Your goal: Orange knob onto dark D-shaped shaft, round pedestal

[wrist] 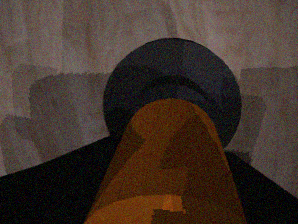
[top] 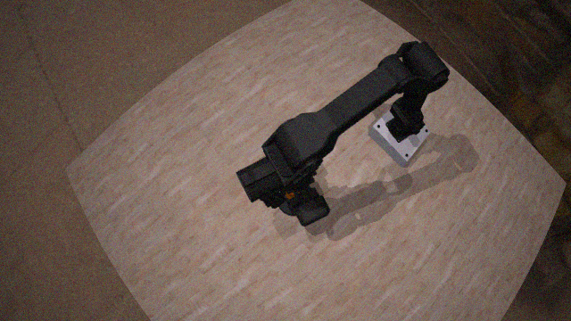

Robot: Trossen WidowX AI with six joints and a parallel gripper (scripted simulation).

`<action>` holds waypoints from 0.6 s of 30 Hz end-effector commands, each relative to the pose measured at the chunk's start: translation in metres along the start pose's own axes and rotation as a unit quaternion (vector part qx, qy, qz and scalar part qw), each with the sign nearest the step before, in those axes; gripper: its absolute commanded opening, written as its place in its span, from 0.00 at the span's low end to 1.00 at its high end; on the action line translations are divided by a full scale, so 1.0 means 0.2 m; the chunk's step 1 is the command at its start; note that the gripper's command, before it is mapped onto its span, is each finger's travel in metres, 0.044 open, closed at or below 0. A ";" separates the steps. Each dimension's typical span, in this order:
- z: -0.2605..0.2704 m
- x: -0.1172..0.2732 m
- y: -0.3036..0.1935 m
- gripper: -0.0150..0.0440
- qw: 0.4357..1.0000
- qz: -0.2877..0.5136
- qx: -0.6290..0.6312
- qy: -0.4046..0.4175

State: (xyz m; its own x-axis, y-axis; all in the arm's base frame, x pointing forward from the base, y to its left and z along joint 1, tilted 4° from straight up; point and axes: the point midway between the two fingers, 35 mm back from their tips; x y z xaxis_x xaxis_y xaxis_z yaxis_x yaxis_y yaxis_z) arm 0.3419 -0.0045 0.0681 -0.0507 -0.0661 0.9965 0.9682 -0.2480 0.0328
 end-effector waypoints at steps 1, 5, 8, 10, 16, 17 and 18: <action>0.00 0.00 0.00 0.25 1.000 -0.001 -0.006 0.000; 0.00 -0.01 0.00 0.25 1.000 -0.001 -0.006 0.000; 0.00 -0.01 0.00 0.25 1.000 -0.001 -0.006 0.000; 0.00 -0.01 0.00 0.25 1.000 -0.001 -0.006 0.000; 0.00 -0.01 0.00 0.25 1.000 -0.001 -0.006 0.000; 0.00 -0.01 0.00 0.25 1.000 -0.001 -0.006 0.000; 0.00 -0.01 0.00 0.25 1.000 -0.001 -0.006 0.000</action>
Point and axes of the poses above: the point midway between the two fingers, 35 mm back from their tips, its own x axis back along the fingers, its own z axis across the jaws, y = z × x, and after that the axes turned 9 degrees about -x, right-handed
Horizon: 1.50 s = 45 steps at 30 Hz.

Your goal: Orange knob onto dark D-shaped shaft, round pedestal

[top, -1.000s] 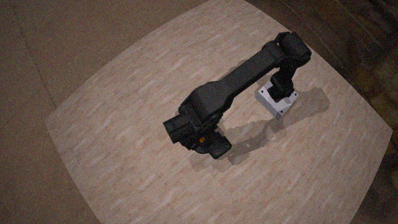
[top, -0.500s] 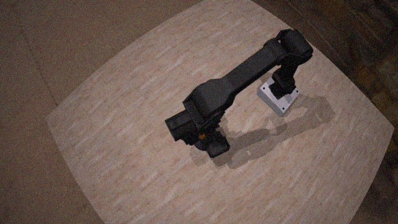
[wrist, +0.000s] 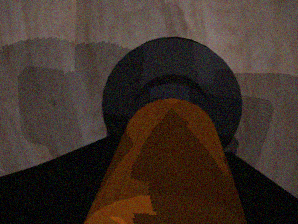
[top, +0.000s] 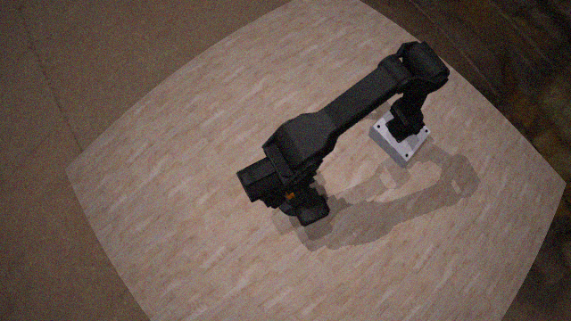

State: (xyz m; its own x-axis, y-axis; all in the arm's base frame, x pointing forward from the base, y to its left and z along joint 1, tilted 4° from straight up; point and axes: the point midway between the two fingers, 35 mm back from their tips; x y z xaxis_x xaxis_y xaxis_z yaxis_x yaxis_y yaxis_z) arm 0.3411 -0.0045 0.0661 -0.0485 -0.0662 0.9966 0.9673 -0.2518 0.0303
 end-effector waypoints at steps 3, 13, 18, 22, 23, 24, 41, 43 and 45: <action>0.00 0.01 0.01 0.25 1.000 -0.002 -0.003 0.001; 0.00 0.02 0.00 0.25 0.996 -0.002 -0.088 0.001; 0.00 0.01 0.00 0.25 0.994 -0.002 -0.108 0.001; 0.00 0.00 0.00 0.25 0.994 -0.002 -0.108 0.001; 0.00 0.00 0.00 0.25 0.994 -0.002 -0.108 0.001; 0.00 0.00 0.00 0.25 0.994 -0.002 -0.108 0.001; 0.00 -0.01 0.01 0.25 0.996 -0.002 -0.092 0.001; 0.00 -0.01 0.01 0.25 0.996 -0.002 -0.092 0.001; 0.00 -0.01 0.01 0.25 0.996 -0.002 -0.092 0.001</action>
Point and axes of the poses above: the point midway between the two fingers, 35 mm back from their tips, its own x axis back along the fingers, its own z axis across the jaws, y = z × x, and after that the axes turned 9 degrees about -x, right-handed
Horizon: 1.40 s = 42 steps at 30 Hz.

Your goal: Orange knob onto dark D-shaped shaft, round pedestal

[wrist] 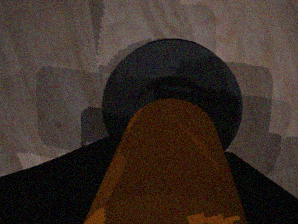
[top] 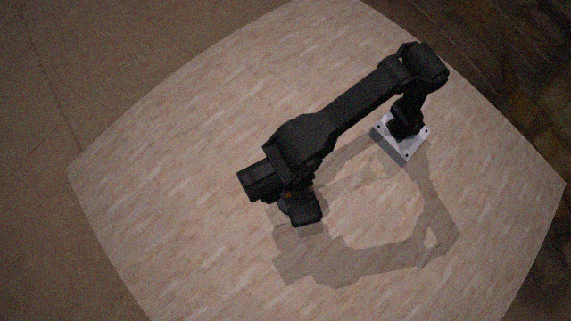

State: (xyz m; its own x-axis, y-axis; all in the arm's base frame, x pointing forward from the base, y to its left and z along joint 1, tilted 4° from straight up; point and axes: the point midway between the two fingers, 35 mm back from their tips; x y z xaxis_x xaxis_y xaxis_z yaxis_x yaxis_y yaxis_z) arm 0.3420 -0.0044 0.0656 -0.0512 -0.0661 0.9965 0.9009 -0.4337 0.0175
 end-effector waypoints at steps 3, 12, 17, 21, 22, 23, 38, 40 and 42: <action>0.00 0.00 0.00 0.25 1.000 0.000 -0.003 0.000; 0.00 0.00 0.00 0.25 1.000 0.000 -0.003 0.000; 0.00 0.00 0.00 0.25 1.000 0.000 -0.003 0.000; 0.00 0.00 0.00 0.25 1.000 0.000 -0.003 0.000; 0.00 0.00 0.00 0.25 1.000 0.000 -0.003 0.000; 0.00 0.00 0.00 0.25 1.000 0.000 -0.003 0.000; 0.00 0.02 0.00 0.25 0.999 0.000 -0.037 0.000; 0.00 0.02 0.00 0.25 0.999 0.000 -0.037 0.000; 0.00 0.02 0.00 0.25 0.999 0.000 -0.037 0.000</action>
Point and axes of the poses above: the point midway between the two fingers, 35 mm back from their tips, its own x axis back along the fingers, its own z axis across the jaws, y = z × x, and after that the axes turned 9 degrees about -x, right-handed
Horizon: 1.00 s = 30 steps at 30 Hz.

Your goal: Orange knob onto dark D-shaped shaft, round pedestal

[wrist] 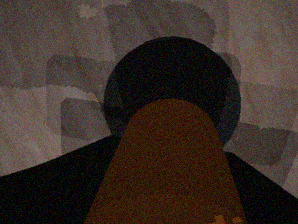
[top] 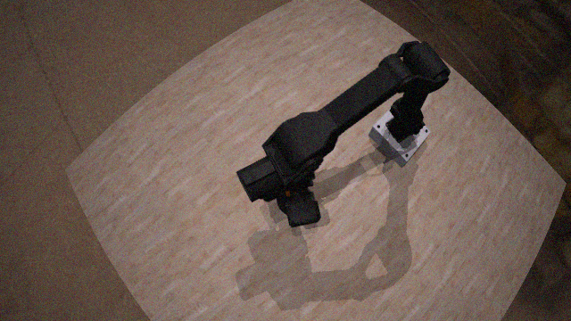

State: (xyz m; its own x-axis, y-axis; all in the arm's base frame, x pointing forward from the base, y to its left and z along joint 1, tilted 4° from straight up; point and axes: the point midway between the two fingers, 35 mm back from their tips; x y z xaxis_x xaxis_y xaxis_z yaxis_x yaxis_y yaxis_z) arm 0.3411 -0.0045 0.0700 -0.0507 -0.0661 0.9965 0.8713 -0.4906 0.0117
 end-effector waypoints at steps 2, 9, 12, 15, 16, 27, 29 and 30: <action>0.00 -0.01 0.00 0.25 1.000 -0.001 -0.005 0.000; 0.00 -0.01 0.00 0.25 1.000 -0.001 -0.005 0.000; 0.00 -0.01 0.00 0.25 1.000 -0.001 -0.005 0.000; 0.00 -0.01 0.00 0.25 1.000 -0.001 -0.027 0.000; 0.00 0.00 0.00 0.25 1.000 -0.001 -0.031 0.000; 0.00 -0.02 0.00 0.25 1.000 -0.001 -0.031 0.000; 0.00 -0.03 0.00 0.25 1.000 -0.001 -0.031 0.000; 0.00 -0.02 0.00 0.25 1.000 -0.001 -0.031 0.000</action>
State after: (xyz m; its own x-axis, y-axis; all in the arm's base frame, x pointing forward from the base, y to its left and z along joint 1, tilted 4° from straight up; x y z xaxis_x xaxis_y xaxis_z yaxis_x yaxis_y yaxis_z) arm 0.3415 -0.0043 0.0656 -0.0518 -0.0661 0.9965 0.8429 -0.5380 0.0081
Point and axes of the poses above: the point midway between the two fingers, 35 mm back from their tips, its own x axis back along the fingers, its own z axis across the jaws, y = z × x, and after that the axes turned 9 degrees about -x, right-handed
